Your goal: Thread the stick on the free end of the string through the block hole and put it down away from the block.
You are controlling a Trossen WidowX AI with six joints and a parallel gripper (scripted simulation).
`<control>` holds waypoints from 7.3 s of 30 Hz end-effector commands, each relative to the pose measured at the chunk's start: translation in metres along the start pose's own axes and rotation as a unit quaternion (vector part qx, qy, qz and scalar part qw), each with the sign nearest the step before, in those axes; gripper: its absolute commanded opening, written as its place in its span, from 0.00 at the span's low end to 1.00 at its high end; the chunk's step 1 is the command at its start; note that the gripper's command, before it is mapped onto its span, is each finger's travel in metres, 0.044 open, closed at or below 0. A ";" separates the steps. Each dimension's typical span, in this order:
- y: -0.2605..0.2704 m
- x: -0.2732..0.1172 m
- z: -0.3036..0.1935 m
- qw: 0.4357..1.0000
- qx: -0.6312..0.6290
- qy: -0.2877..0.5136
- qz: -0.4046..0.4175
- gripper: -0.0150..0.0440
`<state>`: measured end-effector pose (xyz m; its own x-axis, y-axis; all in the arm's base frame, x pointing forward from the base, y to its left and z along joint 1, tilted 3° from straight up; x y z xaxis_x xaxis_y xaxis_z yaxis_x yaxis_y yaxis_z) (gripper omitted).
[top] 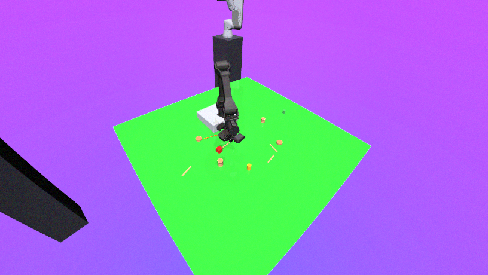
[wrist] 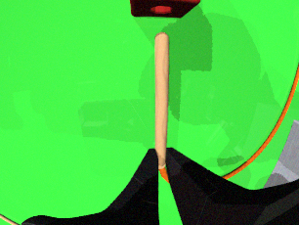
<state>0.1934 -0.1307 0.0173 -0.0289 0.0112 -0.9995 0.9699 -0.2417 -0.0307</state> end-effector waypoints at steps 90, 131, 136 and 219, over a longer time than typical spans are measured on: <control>0.015 -0.084 0.066 1.000 0.000 0.000 0.001 0.46; 0.026 -0.079 0.112 0.269 -0.963 -0.007 -0.011 0.46; 0.026 -0.079 0.116 0.147 -0.989 -0.006 -0.013 0.46; 0.027 0.001 0.122 -0.007 -1.000 -0.003 -0.015 0.46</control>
<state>0.1909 -0.2565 0.0168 -0.0253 -0.0185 -0.9995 -0.9724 0.2323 0.0203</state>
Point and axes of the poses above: the point midway between the two fingers, 35 mm back from their tips, its own x axis out along the fingers, its own y axis across the jaws, z = x × y, the point moved 4 cm from there along -x, back along the fingers, and after that the axes turned 12 degrees about x, right-handed, at the moved point
